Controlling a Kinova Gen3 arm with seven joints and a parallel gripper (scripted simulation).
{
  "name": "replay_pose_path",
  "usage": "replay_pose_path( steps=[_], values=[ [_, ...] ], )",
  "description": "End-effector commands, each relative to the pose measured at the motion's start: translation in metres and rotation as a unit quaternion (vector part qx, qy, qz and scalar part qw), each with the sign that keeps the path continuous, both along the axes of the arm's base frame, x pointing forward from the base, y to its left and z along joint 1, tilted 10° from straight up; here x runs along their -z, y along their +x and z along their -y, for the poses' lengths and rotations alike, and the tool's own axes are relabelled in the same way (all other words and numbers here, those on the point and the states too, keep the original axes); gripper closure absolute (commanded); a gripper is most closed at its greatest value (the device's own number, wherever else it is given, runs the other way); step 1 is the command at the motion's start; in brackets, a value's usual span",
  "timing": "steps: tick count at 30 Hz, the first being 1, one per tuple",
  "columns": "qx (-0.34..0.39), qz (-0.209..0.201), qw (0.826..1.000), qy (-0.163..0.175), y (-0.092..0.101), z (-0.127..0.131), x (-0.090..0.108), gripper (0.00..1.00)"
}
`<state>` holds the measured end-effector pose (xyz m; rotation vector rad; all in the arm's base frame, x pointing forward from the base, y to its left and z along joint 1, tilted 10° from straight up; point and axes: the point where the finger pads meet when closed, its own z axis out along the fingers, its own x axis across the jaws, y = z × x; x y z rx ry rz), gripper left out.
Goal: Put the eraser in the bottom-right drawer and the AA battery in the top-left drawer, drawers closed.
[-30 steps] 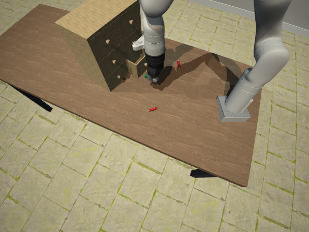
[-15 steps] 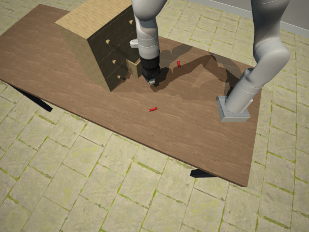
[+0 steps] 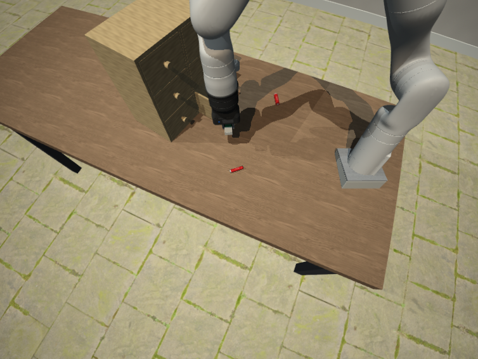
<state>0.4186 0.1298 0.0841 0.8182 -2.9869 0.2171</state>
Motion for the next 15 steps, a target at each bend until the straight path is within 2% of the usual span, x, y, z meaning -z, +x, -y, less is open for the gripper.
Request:
replay_pose_path(
  steps=[1,5,10,12,15],
  values=[
    [0.033,0.007,0.999,-0.003,0.000,-0.009,0.002,0.55],
    [0.109,0.018,0.994,-0.003,0.000,-0.015,0.003,0.55],
    [0.203,0.033,0.979,-0.003,-0.001,-0.024,0.004,0.55],
    [0.203,0.033,0.979,-0.003,-0.001,-0.024,0.004,0.55],
    [0.257,0.042,0.965,-0.003,-0.001,-0.030,0.004,0.55]
  ],
)
